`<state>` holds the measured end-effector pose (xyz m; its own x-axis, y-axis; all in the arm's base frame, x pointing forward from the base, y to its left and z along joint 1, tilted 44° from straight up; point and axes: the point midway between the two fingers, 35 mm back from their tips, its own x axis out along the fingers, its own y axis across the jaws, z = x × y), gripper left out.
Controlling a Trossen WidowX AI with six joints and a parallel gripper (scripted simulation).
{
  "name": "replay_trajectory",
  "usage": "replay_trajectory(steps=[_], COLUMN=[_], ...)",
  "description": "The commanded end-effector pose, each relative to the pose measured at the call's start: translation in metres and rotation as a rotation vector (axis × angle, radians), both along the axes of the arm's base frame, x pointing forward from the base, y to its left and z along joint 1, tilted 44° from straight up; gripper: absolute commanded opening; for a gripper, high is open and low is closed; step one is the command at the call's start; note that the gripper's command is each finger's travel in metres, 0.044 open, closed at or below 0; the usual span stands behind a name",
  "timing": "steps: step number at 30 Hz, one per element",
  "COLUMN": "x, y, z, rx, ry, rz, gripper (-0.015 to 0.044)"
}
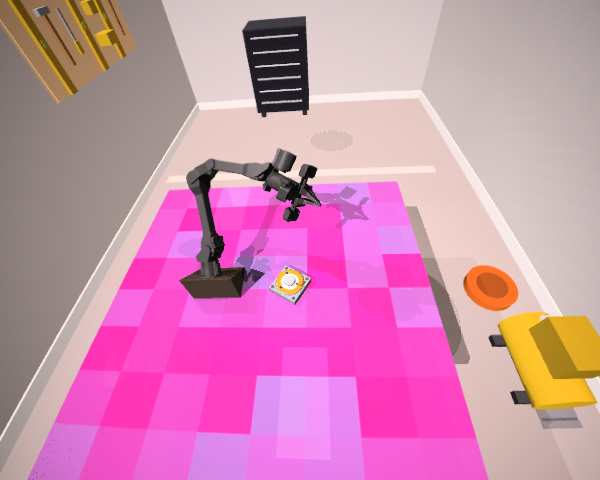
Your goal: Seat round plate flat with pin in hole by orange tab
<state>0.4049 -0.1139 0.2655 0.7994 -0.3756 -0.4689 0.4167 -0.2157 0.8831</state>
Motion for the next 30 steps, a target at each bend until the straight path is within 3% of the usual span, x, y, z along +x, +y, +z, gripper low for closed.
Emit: replay_trajectory(steps=[1, 7, 16, 23, 30], x=[0.011, 0.006, -0.016, -0.047, -0.062], y=[0.013, 0.032, 0.060, 0.089, 0.105], z=[-0.066, -0.135, -0.203, -0.249, -0.265], rx=[-0.148, -0.247, -0.283, -0.252, -0.229], ry=[0.321, 0.575, 0.682, 0.516, 0.303], rz=[0.329, 0.751, 1.308, 1.825, 2.044], gripper=[0.0000, 0.0000, 0.0000, 0.0000, 0.0000])
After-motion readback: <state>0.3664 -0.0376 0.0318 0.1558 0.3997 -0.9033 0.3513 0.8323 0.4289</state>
